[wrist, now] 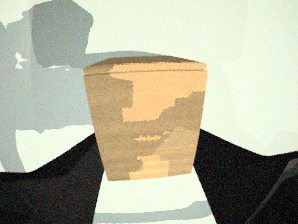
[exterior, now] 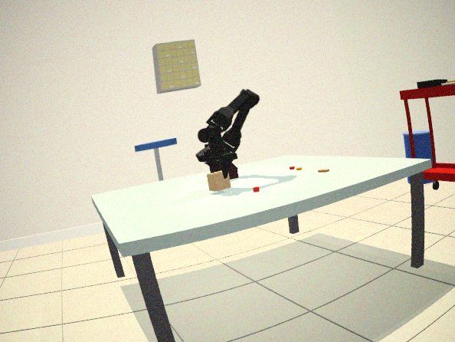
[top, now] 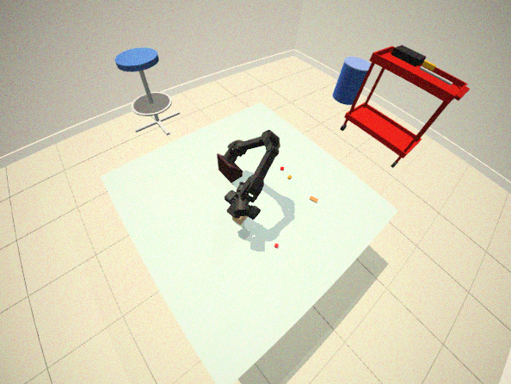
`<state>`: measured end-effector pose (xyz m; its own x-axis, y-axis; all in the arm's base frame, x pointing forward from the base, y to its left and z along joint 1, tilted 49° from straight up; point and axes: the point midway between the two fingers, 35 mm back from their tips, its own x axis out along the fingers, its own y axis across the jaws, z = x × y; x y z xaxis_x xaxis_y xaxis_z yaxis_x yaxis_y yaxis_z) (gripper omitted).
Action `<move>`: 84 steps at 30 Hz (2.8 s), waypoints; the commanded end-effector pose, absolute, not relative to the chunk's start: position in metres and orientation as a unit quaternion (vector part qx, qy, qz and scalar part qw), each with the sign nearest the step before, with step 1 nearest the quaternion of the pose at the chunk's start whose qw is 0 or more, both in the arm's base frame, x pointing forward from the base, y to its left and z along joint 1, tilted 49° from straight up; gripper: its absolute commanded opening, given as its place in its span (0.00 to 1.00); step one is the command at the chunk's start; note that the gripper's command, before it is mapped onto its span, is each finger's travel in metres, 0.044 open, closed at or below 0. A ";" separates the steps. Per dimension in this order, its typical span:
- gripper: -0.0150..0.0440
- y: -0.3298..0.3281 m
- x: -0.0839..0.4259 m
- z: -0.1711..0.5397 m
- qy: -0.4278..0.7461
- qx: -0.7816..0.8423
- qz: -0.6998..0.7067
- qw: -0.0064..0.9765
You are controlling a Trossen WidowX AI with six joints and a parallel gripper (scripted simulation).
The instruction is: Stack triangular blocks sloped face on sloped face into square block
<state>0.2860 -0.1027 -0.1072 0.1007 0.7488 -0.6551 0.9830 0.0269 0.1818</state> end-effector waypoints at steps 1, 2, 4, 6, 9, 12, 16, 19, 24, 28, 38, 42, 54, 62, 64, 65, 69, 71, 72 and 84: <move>0.25 -0.103 0.286 -0.107 0.644 0.672 -0.188 0.313; 0.25 -0.103 0.286 -0.107 0.644 0.672 -0.188 0.313; 0.25 -0.103 0.286 -0.107 0.644 0.672 -0.189 0.313; 0.25 -0.103 0.286 -0.107 0.644 0.671 -0.189 0.314; 0.25 -0.104 0.286 -0.107 0.645 0.671 -0.190 0.314; 0.25 -0.104 0.286 -0.107 0.645 0.671 -0.189 0.315; 0.25 -0.104 0.286 -0.107 0.645 0.670 -0.189 0.315; 0.25 -0.103 0.286 -0.108 0.645 0.670 -0.189 0.315; 0.25 -0.103 0.286 -0.108 0.644 0.670 -0.189 0.315; 0.25 -0.103 0.286 -0.109 0.644 0.670 -0.189 0.316; 0.25 -0.103 0.286 -0.109 0.644 0.671 -0.187 0.316; 0.25 -0.103 0.286 -0.109 0.644 0.671 -0.189 0.315; 0.79 -0.103 0.286 -0.109 0.644 0.671 -0.187 0.316; 1.00 -0.103 0.286 -0.109 0.644 0.671 -0.187 0.316; 1.00 -0.103 0.286 -0.109 0.644 0.671 -0.187 0.316; 1.00 -0.103 0.286 -0.109 0.644 0.671 -0.187 0.316; 1.00 -0.105 0.287 -0.107 0.644 0.671 -0.187 0.316; 1.00 -0.118 0.287 -0.097 0.644 0.671 -0.188 0.317; 1.00 -0.130 0.287 -0.088 0.643 0.671 -0.189 0.317; 1.00 -0.186 0.275 -0.036 0.644 0.670 -0.189 0.317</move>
